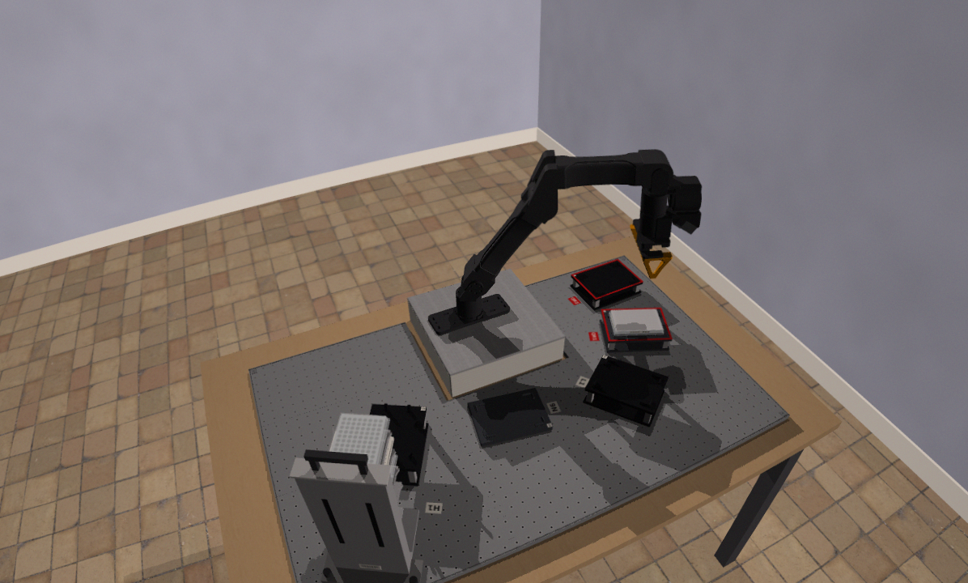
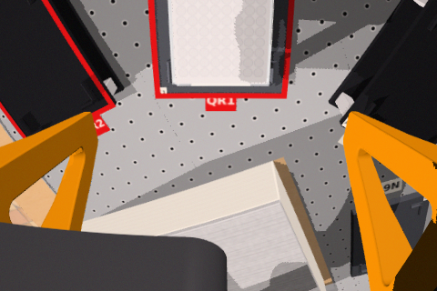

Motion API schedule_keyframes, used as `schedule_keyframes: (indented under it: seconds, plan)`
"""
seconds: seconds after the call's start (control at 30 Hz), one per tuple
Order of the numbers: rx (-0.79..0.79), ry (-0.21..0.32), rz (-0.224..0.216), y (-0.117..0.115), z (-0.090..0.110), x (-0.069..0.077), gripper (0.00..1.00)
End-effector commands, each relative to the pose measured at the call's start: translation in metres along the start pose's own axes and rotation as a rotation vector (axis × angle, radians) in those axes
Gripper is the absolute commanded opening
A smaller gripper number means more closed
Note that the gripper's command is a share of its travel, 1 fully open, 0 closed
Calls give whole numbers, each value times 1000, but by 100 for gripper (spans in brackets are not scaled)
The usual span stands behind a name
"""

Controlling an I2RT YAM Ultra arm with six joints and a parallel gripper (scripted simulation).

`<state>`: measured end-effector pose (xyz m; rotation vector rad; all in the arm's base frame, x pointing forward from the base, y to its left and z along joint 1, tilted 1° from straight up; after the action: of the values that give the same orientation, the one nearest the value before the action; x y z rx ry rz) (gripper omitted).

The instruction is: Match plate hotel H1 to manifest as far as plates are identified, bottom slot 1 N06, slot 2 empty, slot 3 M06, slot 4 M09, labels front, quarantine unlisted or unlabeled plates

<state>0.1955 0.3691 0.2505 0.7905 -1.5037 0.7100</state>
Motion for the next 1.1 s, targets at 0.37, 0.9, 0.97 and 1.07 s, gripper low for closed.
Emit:
schedule_keyframes:
  seconds: [0.37, 0.9, 0.97, 1.07]
  plan:
    - [-1, 69, 8, 0, -5, 15, 100]
    - [-1, 69, 8, -30, 0, 16, 100]
    - [-1, 69, 8, -36, 1, 16, 100]
    - [-1, 69, 8, -46, 3, 16, 100]
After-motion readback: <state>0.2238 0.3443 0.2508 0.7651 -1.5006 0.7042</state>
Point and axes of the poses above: the point where the finger pads meet when closed, its own x axis back along the fingers, its own y axis across the jaws, z = x × y, the point moved 8 cm from there along x, back along the fingers, and after that the axes turned 10 degrees about -x, right-handed, at the moved point
